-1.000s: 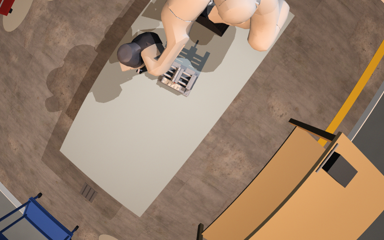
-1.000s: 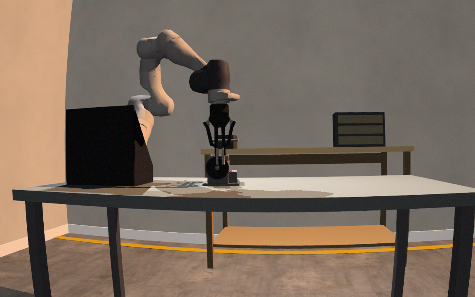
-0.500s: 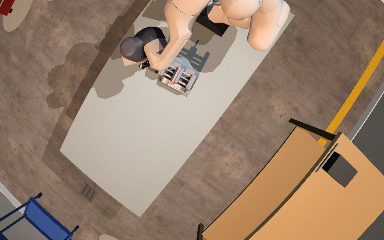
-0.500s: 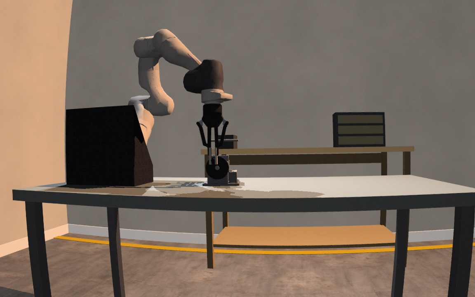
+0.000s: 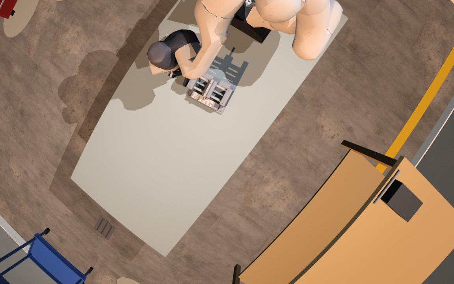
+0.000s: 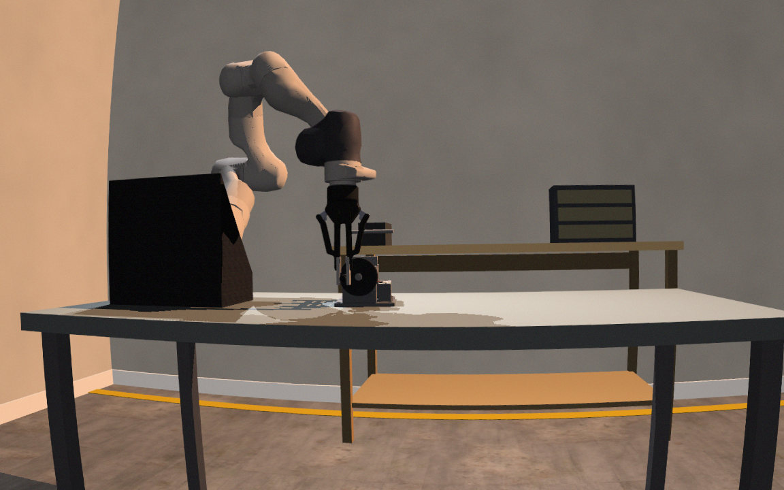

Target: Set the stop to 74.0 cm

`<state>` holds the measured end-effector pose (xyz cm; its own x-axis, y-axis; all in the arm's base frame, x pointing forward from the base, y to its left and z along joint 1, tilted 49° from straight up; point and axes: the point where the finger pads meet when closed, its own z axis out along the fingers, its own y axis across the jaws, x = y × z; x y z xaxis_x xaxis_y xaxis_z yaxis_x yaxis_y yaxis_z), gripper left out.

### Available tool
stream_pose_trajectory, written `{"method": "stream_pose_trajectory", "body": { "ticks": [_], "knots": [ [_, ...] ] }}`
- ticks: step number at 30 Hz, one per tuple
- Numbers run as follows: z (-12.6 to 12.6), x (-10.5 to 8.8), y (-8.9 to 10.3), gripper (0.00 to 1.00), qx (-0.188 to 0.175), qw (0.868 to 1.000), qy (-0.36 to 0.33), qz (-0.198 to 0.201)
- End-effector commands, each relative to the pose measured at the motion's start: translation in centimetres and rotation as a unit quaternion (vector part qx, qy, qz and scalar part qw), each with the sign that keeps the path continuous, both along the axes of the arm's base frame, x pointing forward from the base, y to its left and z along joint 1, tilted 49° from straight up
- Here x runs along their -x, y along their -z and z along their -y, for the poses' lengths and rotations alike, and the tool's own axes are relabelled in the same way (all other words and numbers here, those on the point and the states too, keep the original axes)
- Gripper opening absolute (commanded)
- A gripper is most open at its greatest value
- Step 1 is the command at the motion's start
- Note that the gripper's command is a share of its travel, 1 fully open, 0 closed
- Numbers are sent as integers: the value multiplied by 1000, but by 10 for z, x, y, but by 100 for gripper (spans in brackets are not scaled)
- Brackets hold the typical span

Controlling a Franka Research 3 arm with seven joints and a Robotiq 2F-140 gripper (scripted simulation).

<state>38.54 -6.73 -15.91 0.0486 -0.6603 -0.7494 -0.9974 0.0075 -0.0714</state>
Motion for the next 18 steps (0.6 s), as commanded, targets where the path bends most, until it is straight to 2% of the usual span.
{"method": "stream_pose_trajectory", "body": {
  "ticks": [1, 18],
  "knots": [
    [-9, -3, 8, 4, 2, 1000, 0, 2],
    [-24, -25, 20, 4, 2, 1000, 0, 2]
  ]
}}
